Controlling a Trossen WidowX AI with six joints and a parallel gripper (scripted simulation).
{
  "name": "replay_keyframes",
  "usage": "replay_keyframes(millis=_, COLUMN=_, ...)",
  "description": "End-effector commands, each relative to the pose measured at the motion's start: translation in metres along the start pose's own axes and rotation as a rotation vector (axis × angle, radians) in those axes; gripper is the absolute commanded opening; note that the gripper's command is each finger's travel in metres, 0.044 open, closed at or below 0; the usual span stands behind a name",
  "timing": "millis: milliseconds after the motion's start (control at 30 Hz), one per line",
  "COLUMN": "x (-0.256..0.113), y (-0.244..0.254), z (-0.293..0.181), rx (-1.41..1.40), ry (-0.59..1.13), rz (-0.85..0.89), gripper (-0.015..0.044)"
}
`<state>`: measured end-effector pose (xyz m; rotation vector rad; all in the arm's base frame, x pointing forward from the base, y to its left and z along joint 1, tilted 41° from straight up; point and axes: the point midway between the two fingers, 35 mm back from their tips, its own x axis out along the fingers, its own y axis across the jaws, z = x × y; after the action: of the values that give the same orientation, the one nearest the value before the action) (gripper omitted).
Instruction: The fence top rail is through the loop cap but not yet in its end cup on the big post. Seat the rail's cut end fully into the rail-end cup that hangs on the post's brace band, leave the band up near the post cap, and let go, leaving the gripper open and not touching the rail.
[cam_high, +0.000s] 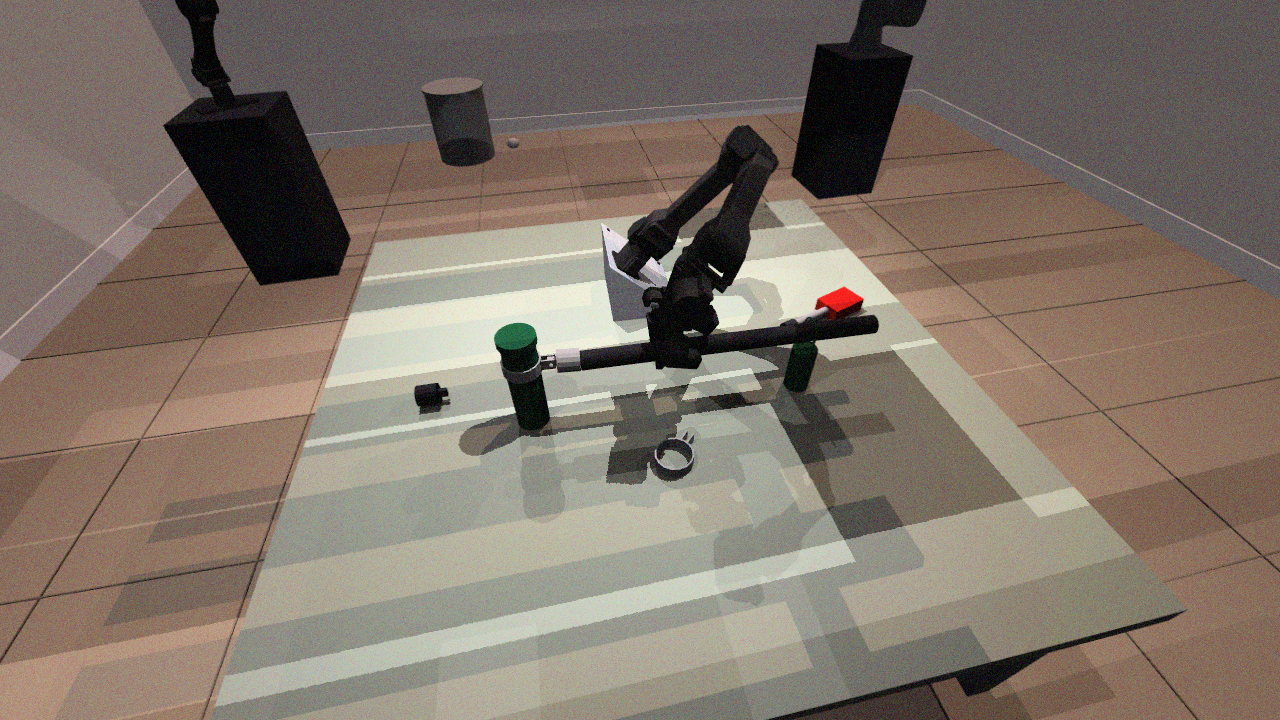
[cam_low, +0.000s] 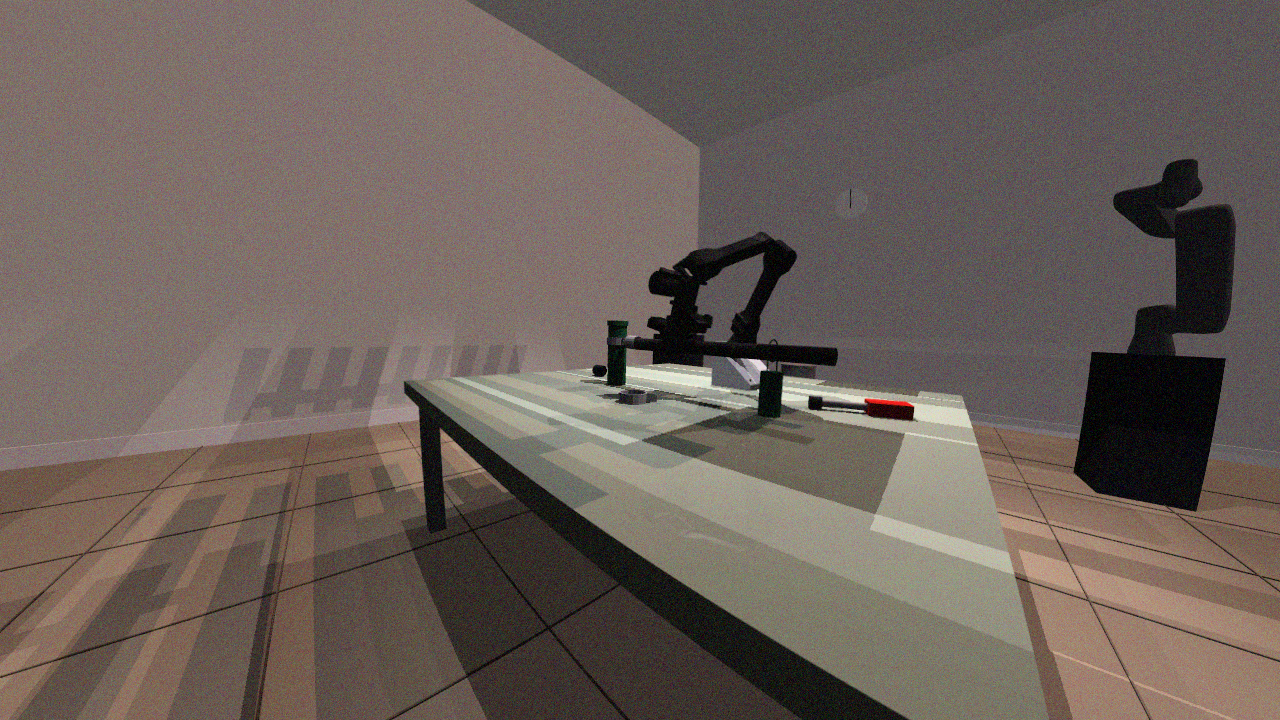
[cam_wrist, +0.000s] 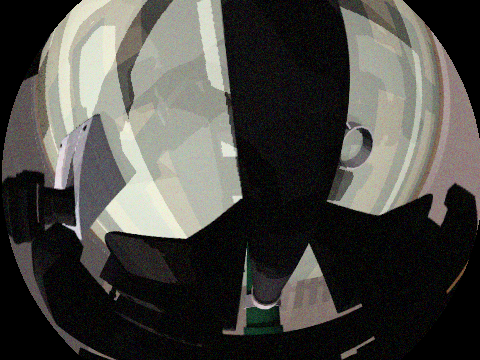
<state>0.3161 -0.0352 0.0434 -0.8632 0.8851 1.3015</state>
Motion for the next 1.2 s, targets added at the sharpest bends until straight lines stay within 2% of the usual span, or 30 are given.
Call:
replay_keyframes(millis=0, x=-0.0004, y=0.0002, z=-0.0009, rx=0.001, ry=0.003, rz=0.0, gripper=0.0)
replay_keyframes(millis=1167, x=-0.0022, y=0.0013, z=-0.0057, rx=0.004, ry=0.012, rz=0.001, gripper=0.0)
